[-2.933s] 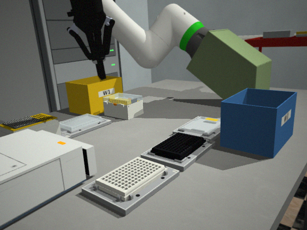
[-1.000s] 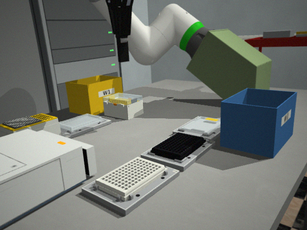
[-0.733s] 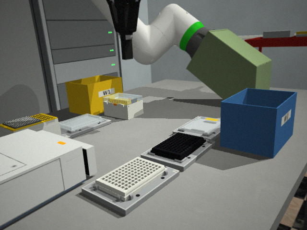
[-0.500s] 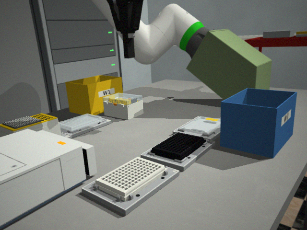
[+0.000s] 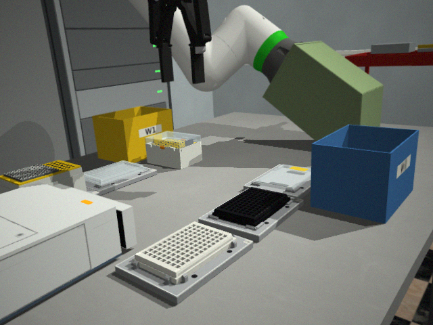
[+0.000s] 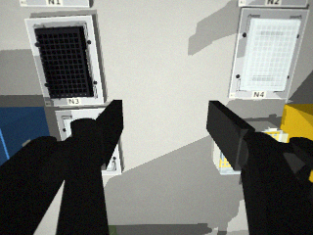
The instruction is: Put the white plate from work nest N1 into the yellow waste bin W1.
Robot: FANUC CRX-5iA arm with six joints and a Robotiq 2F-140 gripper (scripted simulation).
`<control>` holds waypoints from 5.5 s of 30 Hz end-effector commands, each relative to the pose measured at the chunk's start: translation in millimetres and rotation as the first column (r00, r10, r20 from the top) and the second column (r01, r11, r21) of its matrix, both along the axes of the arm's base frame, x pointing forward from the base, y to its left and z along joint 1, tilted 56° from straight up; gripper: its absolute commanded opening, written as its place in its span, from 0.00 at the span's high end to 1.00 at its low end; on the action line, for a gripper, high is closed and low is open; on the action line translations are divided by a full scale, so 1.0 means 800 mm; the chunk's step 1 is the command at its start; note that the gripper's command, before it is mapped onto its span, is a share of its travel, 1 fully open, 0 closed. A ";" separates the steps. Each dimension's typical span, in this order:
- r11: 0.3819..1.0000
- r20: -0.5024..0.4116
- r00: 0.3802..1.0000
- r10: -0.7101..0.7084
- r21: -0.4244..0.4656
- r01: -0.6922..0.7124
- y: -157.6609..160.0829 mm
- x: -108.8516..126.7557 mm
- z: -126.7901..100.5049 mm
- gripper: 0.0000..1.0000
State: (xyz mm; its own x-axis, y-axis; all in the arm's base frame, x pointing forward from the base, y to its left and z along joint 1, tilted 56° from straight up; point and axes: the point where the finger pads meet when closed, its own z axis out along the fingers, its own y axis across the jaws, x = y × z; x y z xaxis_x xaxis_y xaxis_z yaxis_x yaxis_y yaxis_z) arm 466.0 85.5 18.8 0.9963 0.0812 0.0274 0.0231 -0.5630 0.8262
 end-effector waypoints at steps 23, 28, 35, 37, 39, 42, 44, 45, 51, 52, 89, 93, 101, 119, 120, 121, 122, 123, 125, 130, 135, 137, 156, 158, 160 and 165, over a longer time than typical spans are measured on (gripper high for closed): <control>1.000 0.002 1.000 0.001 0.001 -0.001 0.021 0.086 -0.080 0.30; 1.000 0.002 1.000 0.001 0.001 -0.001 0.025 0.104 -0.096 0.30; 1.000 0.002 1.000 0.001 0.001 -0.001 0.029 0.122 -0.113 0.30; 1.000 0.002 1.000 0.001 0.001 -0.001 0.031 0.129 -0.120 0.30; 1.000 0.002 1.000 0.001 0.001 -0.001 0.033 0.136 -0.127 0.30; 1.000 0.002 1.000 0.001 0.001 -0.001 0.035 0.147 -0.137 0.30; 1.000 0.002 1.000 0.001 0.001 -0.001 0.037 0.154 -0.144 0.30; 1.000 0.002 1.000 0.001 0.001 -0.001 0.038 0.158 -0.147 0.30; 1.000 0.002 1.000 0.001 0.001 -0.001 0.041 0.172 -0.160 0.30; 1.000 0.002 1.000 0.001 0.001 -0.001 0.042 0.176 -0.164 0.30; 1.000 0.002 1.000 0.001 0.001 -0.001 0.063 0.264 -0.246 0.30; 1.000 0.002 1.000 0.001 0.001 -0.001 0.060 0.264 -0.248 0.30; 1.000 0.002 1.000 0.001 0.001 -0.001 0.052 0.265 -0.254 0.30; 1.000 0.002 1.000 0.001 0.001 -0.001 0.030 0.267 -0.269 0.30; 1.000 0.002 1.000 0.001 0.001 -0.001 0.028 0.267 -0.270 0.30; 1.000 0.002 1.000 0.001 0.001 -0.001 0.027 0.268 -0.271 0.30; 1.000 0.002 1.000 0.001 0.001 -0.001 0.026 0.268 -0.272 0.30; 1.000 0.002 1.000 0.001 0.001 -0.001 0.024 0.268 -0.273 0.30; 1.000 0.002 1.000 0.001 0.001 -0.001 0.022 0.268 -0.274 0.30; 1.000 0.002 1.000 0.001 0.001 -0.001 0.015 0.269 -0.279 0.30; 1.000 0.002 1.000 0.001 0.001 -0.001 0.011 0.269 -0.282 0.30; 1.000 0.002 1.000 0.001 0.001 -0.001 0.008 0.270 -0.284 0.30; 1.000 0.002 1.000 0.001 0.001 -0.001 -0.015 0.272 -0.300 0.30; 1.000 0.002 1.000 0.001 0.001 -0.001 -0.018 0.272 -0.302 0.30; 1.000 0.002 1.000 0.001 0.001 -0.001 -0.021 0.273 -0.304 0.30; 1.000 0.002 1.000 0.001 0.001 -0.001 -0.028 0.273 -0.308 0.30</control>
State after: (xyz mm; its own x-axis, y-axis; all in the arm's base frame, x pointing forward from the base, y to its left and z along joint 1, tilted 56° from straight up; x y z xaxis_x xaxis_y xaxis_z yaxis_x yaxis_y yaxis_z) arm 683.5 64.9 -226.4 0.9964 0.0801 0.0281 0.0220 -0.5628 0.8263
